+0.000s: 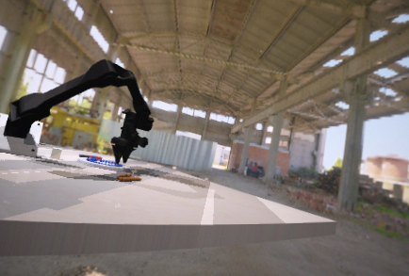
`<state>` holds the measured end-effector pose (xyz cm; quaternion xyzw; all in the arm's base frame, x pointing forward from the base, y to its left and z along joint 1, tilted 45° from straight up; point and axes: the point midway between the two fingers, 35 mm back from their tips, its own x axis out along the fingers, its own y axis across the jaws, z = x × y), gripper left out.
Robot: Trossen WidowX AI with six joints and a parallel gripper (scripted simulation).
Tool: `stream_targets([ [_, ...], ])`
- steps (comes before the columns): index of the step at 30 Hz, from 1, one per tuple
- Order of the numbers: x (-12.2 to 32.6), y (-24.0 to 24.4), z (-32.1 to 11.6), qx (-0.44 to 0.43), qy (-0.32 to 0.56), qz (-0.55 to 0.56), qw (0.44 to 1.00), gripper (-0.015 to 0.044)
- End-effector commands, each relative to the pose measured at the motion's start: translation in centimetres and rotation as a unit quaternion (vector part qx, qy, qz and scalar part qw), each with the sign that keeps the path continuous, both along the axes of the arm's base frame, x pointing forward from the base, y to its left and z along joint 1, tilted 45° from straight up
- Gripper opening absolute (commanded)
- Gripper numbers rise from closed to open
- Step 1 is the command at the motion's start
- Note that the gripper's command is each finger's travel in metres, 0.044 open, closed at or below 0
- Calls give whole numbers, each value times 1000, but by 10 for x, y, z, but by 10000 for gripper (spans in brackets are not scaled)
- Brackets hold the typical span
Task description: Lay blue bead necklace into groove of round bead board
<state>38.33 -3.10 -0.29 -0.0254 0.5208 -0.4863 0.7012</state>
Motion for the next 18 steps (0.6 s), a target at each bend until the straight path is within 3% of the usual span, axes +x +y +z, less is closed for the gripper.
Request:
stream_targets([
  [1,0,0,1,0,-2,-2,1000,440],
  [3,-1,3,3,0,22,22,1000,387],
  [9,-10,23,20,5,230,229,946,230],
  [13,-11,25,22,6,252,252,934,125],
  [18,-11,25,22,6,252,252,934,120],
])
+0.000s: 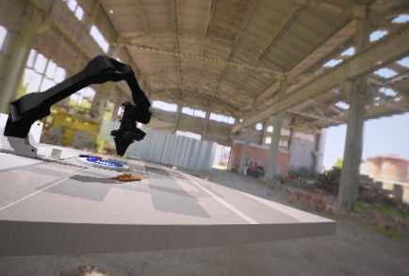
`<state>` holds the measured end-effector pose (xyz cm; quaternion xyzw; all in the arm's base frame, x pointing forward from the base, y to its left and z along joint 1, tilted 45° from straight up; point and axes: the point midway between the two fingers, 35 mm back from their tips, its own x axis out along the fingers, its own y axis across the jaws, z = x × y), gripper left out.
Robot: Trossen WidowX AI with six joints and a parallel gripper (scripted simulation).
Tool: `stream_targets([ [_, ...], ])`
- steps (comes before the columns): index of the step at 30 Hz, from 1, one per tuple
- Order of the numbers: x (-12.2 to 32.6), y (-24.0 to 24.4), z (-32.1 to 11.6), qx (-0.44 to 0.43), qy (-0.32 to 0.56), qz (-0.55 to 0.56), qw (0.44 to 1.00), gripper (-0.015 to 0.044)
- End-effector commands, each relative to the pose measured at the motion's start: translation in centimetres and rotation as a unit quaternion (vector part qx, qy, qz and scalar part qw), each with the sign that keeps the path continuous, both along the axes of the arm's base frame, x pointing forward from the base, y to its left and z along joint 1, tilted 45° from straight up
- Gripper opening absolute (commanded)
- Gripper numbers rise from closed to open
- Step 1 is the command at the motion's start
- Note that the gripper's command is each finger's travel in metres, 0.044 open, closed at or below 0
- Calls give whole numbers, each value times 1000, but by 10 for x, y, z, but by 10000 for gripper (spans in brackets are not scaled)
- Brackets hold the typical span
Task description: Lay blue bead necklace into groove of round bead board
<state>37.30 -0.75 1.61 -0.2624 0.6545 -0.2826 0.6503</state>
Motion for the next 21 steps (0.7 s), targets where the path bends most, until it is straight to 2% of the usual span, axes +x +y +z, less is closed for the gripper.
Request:
stream_targets([
  [1,-1,2,3,3,13,14,1000,120],
  [21,0,-15,-14,2,11,13,1000,120],
])
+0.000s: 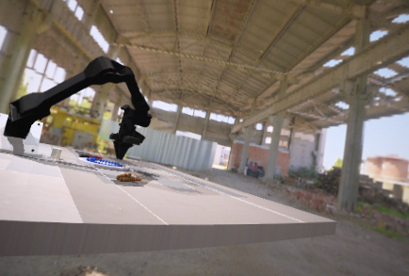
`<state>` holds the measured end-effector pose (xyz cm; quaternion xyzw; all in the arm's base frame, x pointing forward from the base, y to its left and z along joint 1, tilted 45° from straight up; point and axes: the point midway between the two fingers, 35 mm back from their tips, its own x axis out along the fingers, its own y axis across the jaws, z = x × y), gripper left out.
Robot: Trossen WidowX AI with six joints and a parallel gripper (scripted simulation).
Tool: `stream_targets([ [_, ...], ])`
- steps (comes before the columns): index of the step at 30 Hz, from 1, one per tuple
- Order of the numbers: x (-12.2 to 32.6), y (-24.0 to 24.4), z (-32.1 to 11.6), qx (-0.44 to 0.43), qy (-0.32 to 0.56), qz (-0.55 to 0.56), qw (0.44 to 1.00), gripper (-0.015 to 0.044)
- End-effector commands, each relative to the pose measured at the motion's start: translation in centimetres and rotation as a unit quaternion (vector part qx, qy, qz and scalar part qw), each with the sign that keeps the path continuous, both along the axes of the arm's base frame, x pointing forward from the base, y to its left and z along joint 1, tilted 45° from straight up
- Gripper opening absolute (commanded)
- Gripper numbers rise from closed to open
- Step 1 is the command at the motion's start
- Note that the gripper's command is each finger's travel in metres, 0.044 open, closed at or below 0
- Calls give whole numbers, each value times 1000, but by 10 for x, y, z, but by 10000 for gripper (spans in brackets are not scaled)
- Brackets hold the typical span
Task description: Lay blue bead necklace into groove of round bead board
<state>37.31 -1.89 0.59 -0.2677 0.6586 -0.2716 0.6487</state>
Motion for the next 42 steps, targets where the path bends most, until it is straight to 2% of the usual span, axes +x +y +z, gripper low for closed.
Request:
stream_targets([
  [1,0,-5,-5,-2,3,4,1000,120],
  [13,-1,-16,-15,-3,5,5,1000,120],
  [18,-1,-14,-14,-1,3,1,1000,0],
  [42,-1,-14,-14,-1,3,1,1000,0],
])
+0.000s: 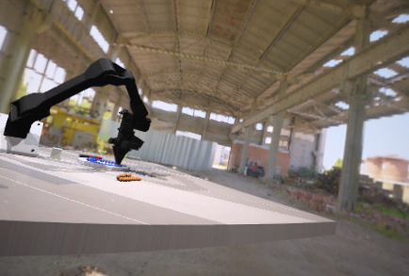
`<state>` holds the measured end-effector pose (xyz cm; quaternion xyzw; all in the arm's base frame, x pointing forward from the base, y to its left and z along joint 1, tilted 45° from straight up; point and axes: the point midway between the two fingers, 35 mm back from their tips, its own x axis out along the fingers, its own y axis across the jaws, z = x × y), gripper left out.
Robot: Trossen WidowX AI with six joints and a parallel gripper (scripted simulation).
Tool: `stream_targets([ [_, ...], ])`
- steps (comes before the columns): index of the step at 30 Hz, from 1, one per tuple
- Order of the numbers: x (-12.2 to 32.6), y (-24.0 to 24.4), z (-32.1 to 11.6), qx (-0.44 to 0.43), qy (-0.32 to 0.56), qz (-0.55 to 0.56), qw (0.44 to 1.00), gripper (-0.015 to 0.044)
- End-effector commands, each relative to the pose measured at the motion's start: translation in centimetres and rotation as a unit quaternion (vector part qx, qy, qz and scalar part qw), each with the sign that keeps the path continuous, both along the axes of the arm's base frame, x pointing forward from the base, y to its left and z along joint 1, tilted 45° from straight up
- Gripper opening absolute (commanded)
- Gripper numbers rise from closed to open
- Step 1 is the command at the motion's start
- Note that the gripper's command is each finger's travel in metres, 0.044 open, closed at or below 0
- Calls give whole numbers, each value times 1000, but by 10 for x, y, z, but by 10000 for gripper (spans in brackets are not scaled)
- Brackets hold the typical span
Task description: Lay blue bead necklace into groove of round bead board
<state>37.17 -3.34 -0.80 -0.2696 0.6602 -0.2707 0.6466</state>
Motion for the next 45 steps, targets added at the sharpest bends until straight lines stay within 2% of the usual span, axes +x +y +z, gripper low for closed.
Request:
stream_targets([
  [1,0,0,0,0,0,0,1000,0],
  [33,11,8,-11,-2,1,4,1000,0],
  [45,11,10,-8,-2,-1,2,1000,315],
])
